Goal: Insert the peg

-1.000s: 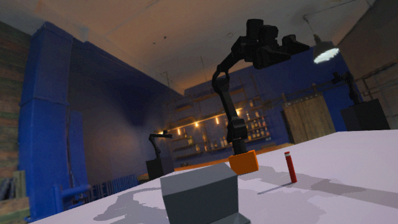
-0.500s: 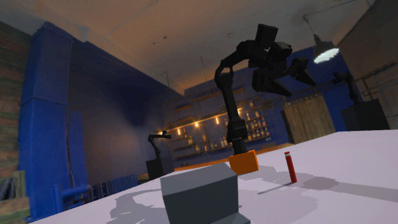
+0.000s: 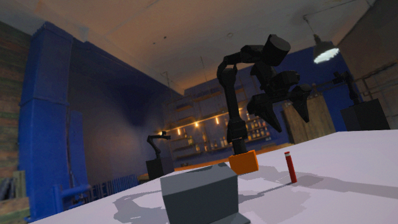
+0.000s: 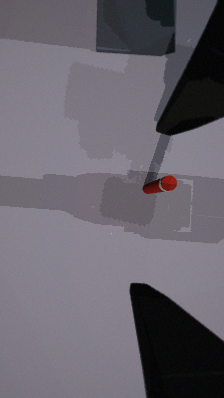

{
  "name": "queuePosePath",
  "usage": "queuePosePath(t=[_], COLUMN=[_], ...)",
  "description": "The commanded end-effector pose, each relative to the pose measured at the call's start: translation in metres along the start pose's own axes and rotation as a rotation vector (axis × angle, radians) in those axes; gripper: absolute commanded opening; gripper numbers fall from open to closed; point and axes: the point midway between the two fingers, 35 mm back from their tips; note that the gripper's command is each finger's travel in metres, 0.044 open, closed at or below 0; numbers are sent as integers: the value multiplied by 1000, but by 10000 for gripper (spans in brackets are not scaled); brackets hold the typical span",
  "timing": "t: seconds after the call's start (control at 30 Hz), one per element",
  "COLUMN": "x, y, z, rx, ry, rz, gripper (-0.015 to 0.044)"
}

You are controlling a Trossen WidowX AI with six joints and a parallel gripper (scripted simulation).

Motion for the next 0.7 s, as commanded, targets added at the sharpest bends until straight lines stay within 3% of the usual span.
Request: queuePosePath(t=[0.0,0.23,0.67], x=[10,29,30], y=[-9,-23,-25], z=[12,29,40], rx=[18,31,31], ry=[74,203,207], rz=[-13,-33,-34], gripper=[440,440,440])
Point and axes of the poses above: the point midway between the two fingers, 35 mm back from their tips, its own z axis out along the fingers, its own y axis across the jaws, x = y × z
